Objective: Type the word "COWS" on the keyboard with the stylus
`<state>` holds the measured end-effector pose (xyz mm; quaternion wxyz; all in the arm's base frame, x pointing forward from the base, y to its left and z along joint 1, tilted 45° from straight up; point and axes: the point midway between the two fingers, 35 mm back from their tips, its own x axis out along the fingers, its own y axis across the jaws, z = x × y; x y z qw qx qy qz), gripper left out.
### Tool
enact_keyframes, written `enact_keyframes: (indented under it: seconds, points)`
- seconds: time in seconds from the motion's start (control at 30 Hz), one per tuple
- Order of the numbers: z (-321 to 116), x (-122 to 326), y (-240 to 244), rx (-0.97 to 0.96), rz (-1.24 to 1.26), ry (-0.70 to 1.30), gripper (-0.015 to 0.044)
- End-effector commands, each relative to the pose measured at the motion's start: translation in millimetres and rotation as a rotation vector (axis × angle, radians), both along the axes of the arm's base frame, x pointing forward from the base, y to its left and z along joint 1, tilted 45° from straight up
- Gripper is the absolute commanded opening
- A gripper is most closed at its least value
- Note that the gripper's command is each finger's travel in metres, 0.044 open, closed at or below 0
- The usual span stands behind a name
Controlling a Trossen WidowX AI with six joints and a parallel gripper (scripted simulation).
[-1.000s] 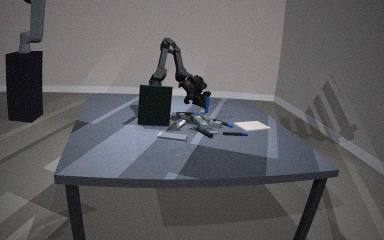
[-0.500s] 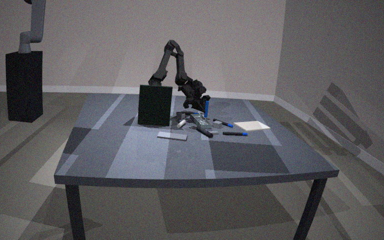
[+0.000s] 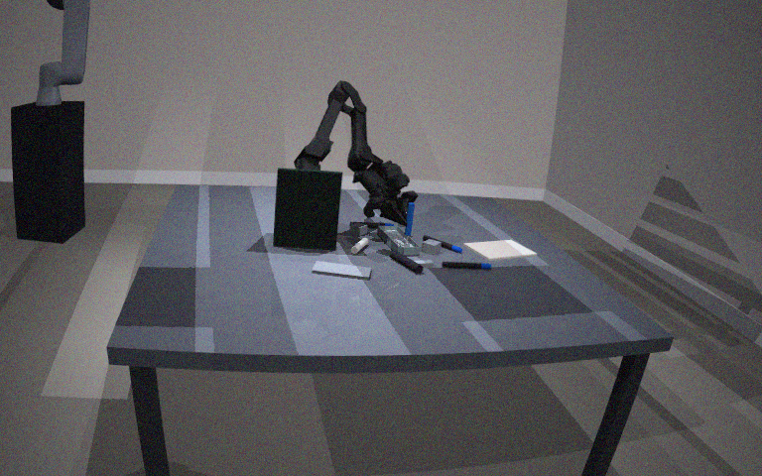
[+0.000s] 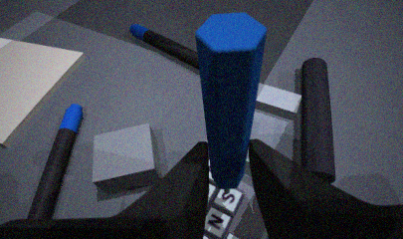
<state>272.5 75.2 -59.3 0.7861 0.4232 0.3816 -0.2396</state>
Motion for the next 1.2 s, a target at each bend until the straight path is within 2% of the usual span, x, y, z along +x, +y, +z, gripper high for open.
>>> enact_keyframes:
  seconds: [0.0,1.17]
  points:
    - [-1,0,0,-0.002,-0.005,0.001,0.0081]
    - [-11,-1,10,-0.002,-0.005,0.002,0.0081]
